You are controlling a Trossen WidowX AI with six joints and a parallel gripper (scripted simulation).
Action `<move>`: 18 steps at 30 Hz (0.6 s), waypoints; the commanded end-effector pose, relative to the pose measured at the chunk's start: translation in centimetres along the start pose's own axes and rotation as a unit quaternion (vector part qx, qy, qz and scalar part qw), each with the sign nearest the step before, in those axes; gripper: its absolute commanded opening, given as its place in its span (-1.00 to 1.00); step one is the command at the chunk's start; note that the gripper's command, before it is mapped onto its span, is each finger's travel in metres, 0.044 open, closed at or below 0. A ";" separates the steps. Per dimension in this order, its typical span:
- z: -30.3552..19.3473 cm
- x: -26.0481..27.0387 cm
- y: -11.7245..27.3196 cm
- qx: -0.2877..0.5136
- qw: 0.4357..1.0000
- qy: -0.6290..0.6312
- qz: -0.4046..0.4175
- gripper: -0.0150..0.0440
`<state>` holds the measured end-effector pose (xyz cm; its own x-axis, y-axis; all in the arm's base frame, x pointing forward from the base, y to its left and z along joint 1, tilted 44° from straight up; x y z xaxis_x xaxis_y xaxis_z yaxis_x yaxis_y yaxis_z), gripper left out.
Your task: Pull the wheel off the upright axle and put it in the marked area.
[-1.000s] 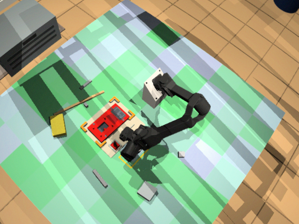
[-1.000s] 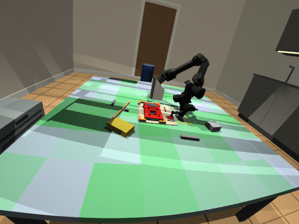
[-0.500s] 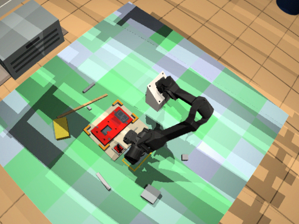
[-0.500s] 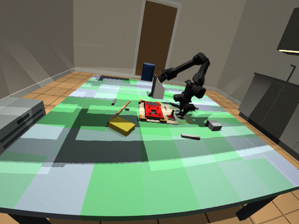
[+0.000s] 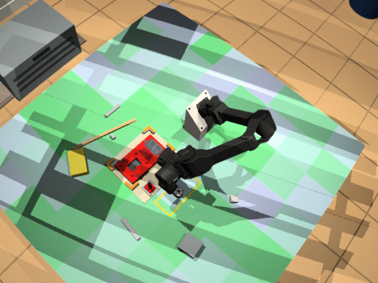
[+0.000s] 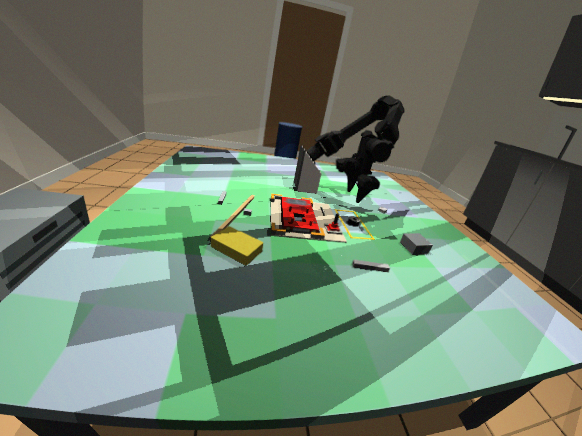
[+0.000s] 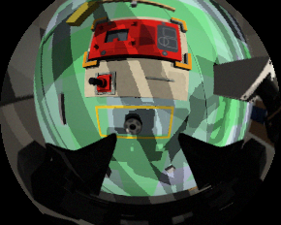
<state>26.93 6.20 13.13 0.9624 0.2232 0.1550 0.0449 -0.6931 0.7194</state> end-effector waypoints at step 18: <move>1.0 -5.5 2.7 0.003 1.000 -0.003 -0.002 1.00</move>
<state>22.11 2.38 13.55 0.9642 0.2189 0.1496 0.0476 -0.6980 0.7146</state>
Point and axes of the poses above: the point midway between the two fingers, 35 mm back from their tips, its own y axis back along the fingers, its own x axis across the jaws, z = x × y, the point moved 8 cm from there along y, back along the fingers, and after that the axes turned 11 degrees about y, right-handed, at the moved point
